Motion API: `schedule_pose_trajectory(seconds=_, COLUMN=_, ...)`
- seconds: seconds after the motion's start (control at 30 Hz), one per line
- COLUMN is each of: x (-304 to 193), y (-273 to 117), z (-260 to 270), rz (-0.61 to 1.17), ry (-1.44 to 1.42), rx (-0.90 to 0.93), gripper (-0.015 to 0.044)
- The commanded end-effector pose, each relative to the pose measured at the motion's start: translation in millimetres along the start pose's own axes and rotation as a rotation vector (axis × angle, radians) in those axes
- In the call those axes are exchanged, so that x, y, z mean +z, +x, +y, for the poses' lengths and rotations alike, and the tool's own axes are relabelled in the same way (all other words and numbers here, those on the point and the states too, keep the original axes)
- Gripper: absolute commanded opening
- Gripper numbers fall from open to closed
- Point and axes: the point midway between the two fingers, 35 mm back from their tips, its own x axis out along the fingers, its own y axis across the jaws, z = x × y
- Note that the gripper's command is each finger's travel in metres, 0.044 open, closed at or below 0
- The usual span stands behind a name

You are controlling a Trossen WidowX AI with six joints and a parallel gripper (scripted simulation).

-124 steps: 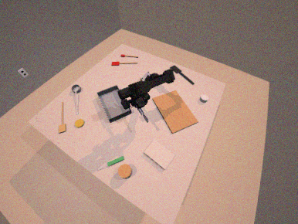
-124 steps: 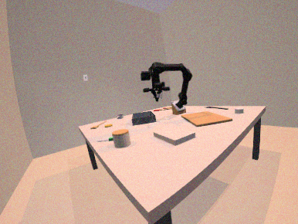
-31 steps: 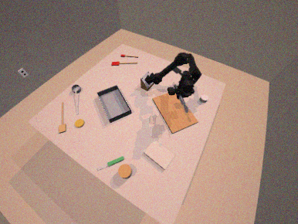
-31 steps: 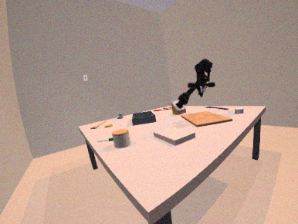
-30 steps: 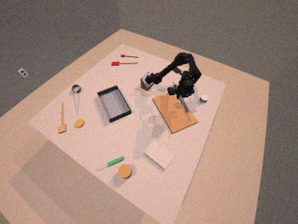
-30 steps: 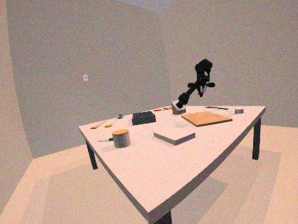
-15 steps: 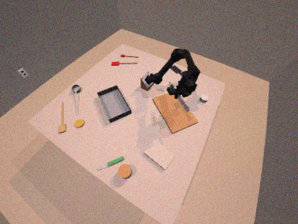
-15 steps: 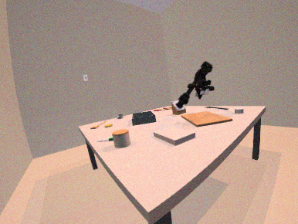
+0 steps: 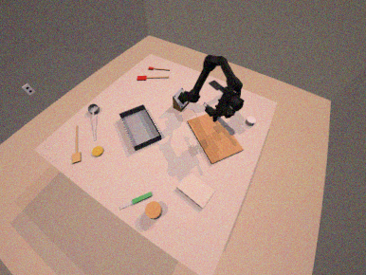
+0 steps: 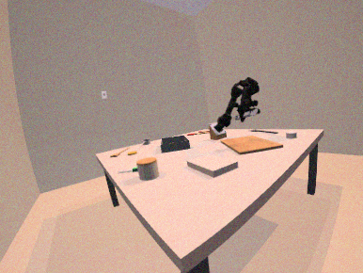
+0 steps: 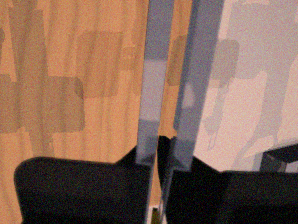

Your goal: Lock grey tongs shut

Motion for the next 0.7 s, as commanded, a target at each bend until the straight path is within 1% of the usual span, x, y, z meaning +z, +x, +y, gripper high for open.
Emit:
schedule_pose_trajectory(seconds=0.0, x=-0.6, y=1.3, z=-0.5, rz=-0.039, ry=-0.022, rx=-0.026, gripper=-0.0150)
schedule_pose_trajectory(seconds=0.67, x=6.0, y=0.7, z=3.1, rz=-0.276, ry=-0.054, rx=-0.074, gripper=-0.0150)
